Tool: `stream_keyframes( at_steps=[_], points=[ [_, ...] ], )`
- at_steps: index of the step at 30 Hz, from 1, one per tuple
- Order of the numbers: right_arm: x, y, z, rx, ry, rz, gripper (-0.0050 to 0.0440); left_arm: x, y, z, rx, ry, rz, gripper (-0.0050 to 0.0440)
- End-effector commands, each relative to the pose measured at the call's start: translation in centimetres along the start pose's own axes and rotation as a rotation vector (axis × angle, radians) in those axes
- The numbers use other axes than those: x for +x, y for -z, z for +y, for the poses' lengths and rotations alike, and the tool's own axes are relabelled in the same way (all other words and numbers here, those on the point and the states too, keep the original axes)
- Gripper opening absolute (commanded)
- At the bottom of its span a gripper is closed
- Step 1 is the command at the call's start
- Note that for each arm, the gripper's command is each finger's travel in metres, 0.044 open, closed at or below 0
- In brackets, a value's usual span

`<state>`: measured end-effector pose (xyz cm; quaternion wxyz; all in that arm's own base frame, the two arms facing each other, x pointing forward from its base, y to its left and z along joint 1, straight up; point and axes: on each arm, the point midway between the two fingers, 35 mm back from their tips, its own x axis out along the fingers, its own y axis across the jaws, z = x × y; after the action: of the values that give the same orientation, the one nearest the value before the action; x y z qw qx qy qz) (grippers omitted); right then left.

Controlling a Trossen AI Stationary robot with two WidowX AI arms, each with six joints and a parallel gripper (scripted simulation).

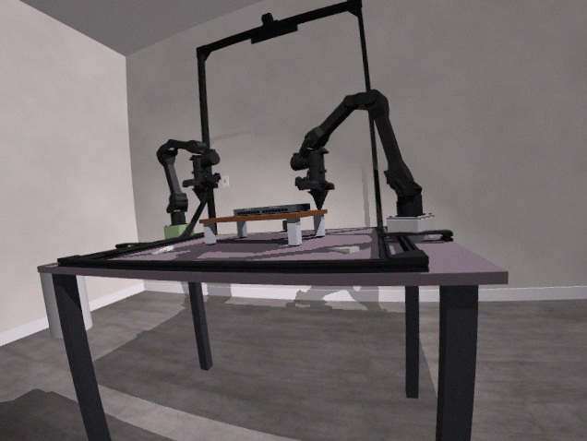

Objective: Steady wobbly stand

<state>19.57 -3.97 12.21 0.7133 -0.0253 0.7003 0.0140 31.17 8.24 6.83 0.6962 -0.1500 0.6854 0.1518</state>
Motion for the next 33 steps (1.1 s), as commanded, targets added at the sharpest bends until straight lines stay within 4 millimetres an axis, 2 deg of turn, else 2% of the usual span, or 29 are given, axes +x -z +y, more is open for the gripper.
stream_keyframes(
  at_steps=[1, 17, 18, 33],
  points=[
    [0.0, 0.0, 0.0, 0.0, 0.0, 0.0, 0.0, 1.0, 0.2, 0.0, -0.005, -0.001, 0.015, 0.0],
    [0.0, 0.0, 0.0, 0.0, 0.0, 0.0, 0.0, 1.0, 0.2, 0.0, -0.005, -0.001, 0.015, 0.0],
    [0.0, 0.0, 0.0, 0.0, 0.0, 0.0, 0.0, -6.0, 0.1, 0.0, 0.0, 0.0, 0.0, 0.0],
    [0.0, 0.0, 0.0, 0.0, 0.0, 0.0, 0.0, -6.0, 0.1, 0.0, 0.0, 0.0, 0.0, 0.0]
  ],
)
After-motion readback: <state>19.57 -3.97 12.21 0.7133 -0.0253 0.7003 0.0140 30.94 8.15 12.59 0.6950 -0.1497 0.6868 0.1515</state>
